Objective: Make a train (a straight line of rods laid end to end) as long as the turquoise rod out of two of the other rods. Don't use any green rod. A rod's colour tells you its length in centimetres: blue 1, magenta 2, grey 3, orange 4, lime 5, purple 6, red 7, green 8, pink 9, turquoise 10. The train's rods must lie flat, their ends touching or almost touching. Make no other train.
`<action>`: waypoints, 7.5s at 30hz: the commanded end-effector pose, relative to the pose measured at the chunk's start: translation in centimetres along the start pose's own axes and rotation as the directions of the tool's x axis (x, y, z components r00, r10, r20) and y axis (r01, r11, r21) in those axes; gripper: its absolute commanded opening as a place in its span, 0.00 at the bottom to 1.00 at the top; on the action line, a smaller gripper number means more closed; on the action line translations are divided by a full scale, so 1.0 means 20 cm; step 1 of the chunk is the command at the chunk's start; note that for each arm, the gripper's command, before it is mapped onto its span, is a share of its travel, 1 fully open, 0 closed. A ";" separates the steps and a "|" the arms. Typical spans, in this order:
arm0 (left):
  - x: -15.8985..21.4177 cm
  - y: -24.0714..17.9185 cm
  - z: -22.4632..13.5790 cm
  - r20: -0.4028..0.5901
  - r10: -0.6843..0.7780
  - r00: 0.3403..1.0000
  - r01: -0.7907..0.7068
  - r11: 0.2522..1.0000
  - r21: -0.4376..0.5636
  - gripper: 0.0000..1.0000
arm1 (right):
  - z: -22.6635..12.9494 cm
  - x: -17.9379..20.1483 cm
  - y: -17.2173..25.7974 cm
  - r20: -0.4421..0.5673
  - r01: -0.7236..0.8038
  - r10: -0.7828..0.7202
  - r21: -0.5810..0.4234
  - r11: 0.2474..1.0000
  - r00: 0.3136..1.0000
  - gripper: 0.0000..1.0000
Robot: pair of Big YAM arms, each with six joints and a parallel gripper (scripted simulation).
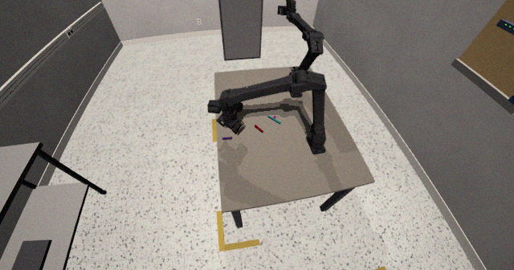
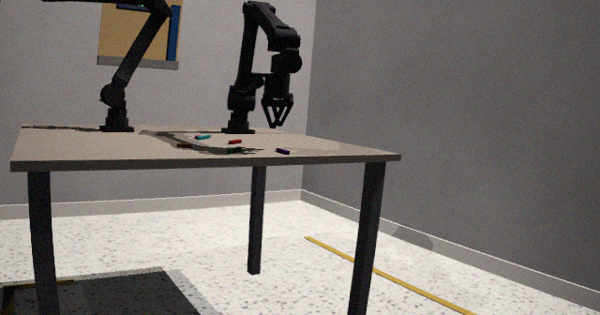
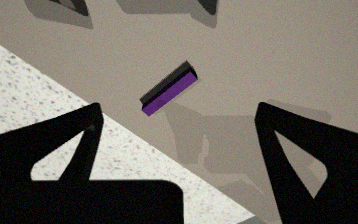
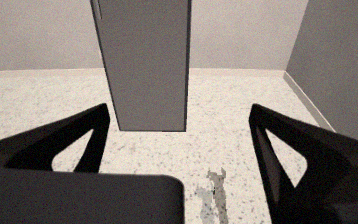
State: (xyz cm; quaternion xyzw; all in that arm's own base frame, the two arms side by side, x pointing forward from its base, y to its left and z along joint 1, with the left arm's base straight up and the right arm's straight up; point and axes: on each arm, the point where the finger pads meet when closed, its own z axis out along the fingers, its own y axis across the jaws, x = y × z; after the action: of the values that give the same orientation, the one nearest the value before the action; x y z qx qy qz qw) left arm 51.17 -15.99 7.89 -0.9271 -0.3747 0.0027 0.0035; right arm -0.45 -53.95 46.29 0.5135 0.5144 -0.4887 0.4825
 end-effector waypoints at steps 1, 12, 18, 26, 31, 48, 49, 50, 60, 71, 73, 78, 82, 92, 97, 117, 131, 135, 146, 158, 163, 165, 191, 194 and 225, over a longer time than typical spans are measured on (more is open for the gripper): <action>0.02 0.04 -0.12 -0.027 0.018 0.999 -0.019 0.998 -0.055 1.00 | 0.02 -0.19 0.01 0.057 -0.007 0.007 -0.004 1.000 0.998 1.00; 0.02 0.04 -0.12 -0.026 0.012 1.000 -0.013 0.998 -0.055 1.00 | 0.02 -0.19 0.01 0.057 -0.007 0.007 -0.004 1.000 0.998 1.00; 0.02 0.04 -0.12 -0.026 0.012 1.000 -0.013 0.998 -0.055 1.00 | 0.02 -0.19 0.01 0.057 -0.007 0.007 -0.004 1.000 0.998 1.00; 0.02 0.04 -0.12 -0.026 0.012 1.000 -0.013 0.998 -0.055 1.00 | 0.02 -0.19 0.01 0.057 -0.007 0.007 -0.004 1.000 0.998 1.00; 0.02 0.04 -0.12 -0.026 0.012 1.000 -0.013 0.998 -0.055 1.00 | 0.02 -0.19 0.01 0.057 -0.007 0.007 -0.004 1.000 0.998 1.00; 0.02 0.04 -0.12 -0.026 0.012 1.000 -0.013 0.998 -0.055 1.00 | 0.02 -0.19 0.01 0.057 -0.007 0.007 -0.004 1.000 0.998 1.00; 0.02 0.04 -0.12 -0.026 0.012 1.000 -0.013 0.998 -0.055 1.00 | 0.02 -0.19 0.01 0.057 -0.007 0.007 -0.004 1.000 0.998 1.00; 0.02 0.04 -0.12 -0.026 0.012 1.000 -0.013 0.998 -0.055 1.00 | 0.02 -0.19 0.01 0.057 -0.007 0.007 -0.004 1.000 0.998 1.00; 0.02 0.04 -0.12 -0.026 0.012 1.000 -0.013 0.998 -0.055 1.00 | 0.02 -0.19 0.01 0.057 -0.007 0.007 -0.004 1.000 0.998 1.00; 0.02 0.04 -0.12 -0.026 0.012 1.000 -0.013 0.998 -0.055 1.00 | 0.02 -0.19 0.01 0.057 -0.007 0.007 -0.004 1.000 0.998 1.00; 0.02 0.04 -0.12 -0.026 0.012 1.000 -0.013 0.998 -0.055 1.00 | 0.02 -0.19 0.01 0.057 -0.007 0.007 -0.004 1.000 0.998 1.00; 0.02 0.04 -0.12 -0.026 0.012 1.000 -0.013 0.998 -0.055 1.00 | 0.02 -0.19 0.01 0.057 -0.007 0.007 -0.004 1.000 0.998 1.00; 0.02 0.04 -0.12 -0.026 0.004 1.000 -0.006 0.998 -0.055 1.00 | 0.02 -0.19 0.01 0.057 -0.007 0.007 -0.004 1.000 0.998 1.00; 0.00 0.09 -0.14 -0.026 -0.082 0.996 0.080 0.995 -0.067 1.00 | 0.02 -0.19 0.01 0.057 -0.007 0.007 -0.004 1.000 0.998 1.00; 0.02 0.14 -0.15 -0.022 -0.186 0.982 0.184 0.980 -0.079 1.00 | 0.02 -0.19 0.01 0.057 -0.007 0.007 -0.004 1.000 0.998 1.00; -0.03 0.17 -0.12 0.019 -0.702 0.712 0.702 0.710 -0.059 1.00 | 0.02 -0.19 0.01 0.057 -0.007 0.007 -0.004 1.000 0.998 1.00; -0.06 0.20 -0.13 0.041 -0.919 0.392 0.919 0.390 -0.049 1.00 | 0.02 -0.19 0.01 0.057 -0.007 0.007 -0.004 1.000 0.998 1.00; -0.06 0.21 -0.12 0.043 -0.958 0.284 0.958 0.283 -0.040 1.00 | 0.02 -0.19 0.01 0.057 -0.007 0.007 -0.004 1.000 0.998 1.00; -0.08 0.23 -0.11 0.052 -0.999 -0.017 1.000 -0.019 -0.024 1.00 | 0.02 -0.19 0.01 0.057 -0.007 0.007 -0.004 1.000 0.998 1.00; -0.11 0.26 -0.13 0.063 -0.933 -0.354 0.935 -0.355 -0.005 1.00 | 0.02 -0.19 0.01 0.057 -0.007 0.007 -0.004 1.000 0.998 1.00; -0.12 0.27 -0.11 0.056 -0.880 -0.472 0.881 -0.473 0.003 1.00 | 0.02 -0.19 0.01 0.057 -0.007 0.007 -0.004 1.000 0.998 1.00; -0.13 0.27 -0.13 0.062 -0.850 -0.523 0.852 -0.524 0.007 1.00 | 0.02 -0.19 0.01 0.057 -0.007 0.007 -0.004 1.000 0.998 1.00; -0.18 0.33 -0.13 0.041 -0.277 -0.960 0.279 -0.959 0.048 1.00 | 0.02 -0.19 0.01 0.057 -0.007 0.007 -0.004 1.000 0.998 1.00; -0.19 0.33 -0.11 0.035 -0.220 -0.975 0.222 -0.974 0.047 1.00 | 0.02 -0.19 0.01 0.057 -0.007 0.007 -0.004 1.000 0.998 1.00; -0.25 0.39 -0.12 -0.016 0.620 -0.785 -0.619 -0.783 0.058 1.00 | 0.02 -0.19 0.01 0.057 -0.007 0.007 -0.004 1.000 0.998 1.00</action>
State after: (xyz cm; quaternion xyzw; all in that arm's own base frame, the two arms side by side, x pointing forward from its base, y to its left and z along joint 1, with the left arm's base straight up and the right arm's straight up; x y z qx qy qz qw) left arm 50.81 -23.67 7.60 -0.6067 0.7949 0.0031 -0.0040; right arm -0.45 -53.95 46.29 0.5135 0.5144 -0.4887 0.4825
